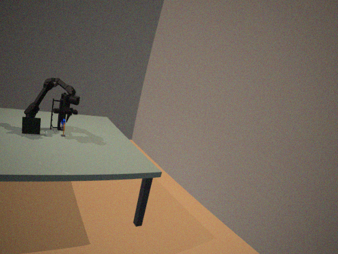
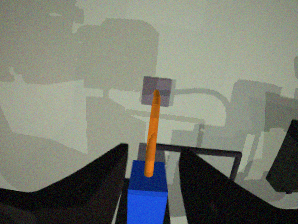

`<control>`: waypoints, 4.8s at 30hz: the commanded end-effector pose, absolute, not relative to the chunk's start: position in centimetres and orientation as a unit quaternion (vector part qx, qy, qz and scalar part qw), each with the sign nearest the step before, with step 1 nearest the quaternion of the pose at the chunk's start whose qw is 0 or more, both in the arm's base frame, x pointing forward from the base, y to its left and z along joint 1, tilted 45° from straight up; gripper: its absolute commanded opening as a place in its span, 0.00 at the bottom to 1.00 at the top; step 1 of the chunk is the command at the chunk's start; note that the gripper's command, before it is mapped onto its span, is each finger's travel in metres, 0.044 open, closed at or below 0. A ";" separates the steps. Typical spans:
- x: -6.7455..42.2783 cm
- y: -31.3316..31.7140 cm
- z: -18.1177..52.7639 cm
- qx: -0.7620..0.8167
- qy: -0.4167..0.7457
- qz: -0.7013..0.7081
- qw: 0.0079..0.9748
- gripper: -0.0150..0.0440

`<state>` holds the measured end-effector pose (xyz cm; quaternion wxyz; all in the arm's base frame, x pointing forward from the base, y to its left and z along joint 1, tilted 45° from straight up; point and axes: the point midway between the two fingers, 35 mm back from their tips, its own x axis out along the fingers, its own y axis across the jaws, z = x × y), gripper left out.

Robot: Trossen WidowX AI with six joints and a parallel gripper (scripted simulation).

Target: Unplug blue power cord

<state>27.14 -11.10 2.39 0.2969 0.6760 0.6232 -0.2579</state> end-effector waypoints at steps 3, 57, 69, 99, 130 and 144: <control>27.2 -11.1 2.5 0.676 0.623 -0.258 0.298 0.53; 27.0 -8.2 4.7 0.676 0.625 -0.258 0.292 0.44; 27.0 -8.3 4.6 0.676 0.625 -0.258 0.292 0.25; 27.3 -11.1 2.2 0.677 0.624 -0.259 0.292 0.34; 27.3 -15.8 -0.8 0.677 0.623 -0.259 0.293 1.00; 27.3 -15.8 -0.8 0.677 0.623 -0.259 0.293 1.00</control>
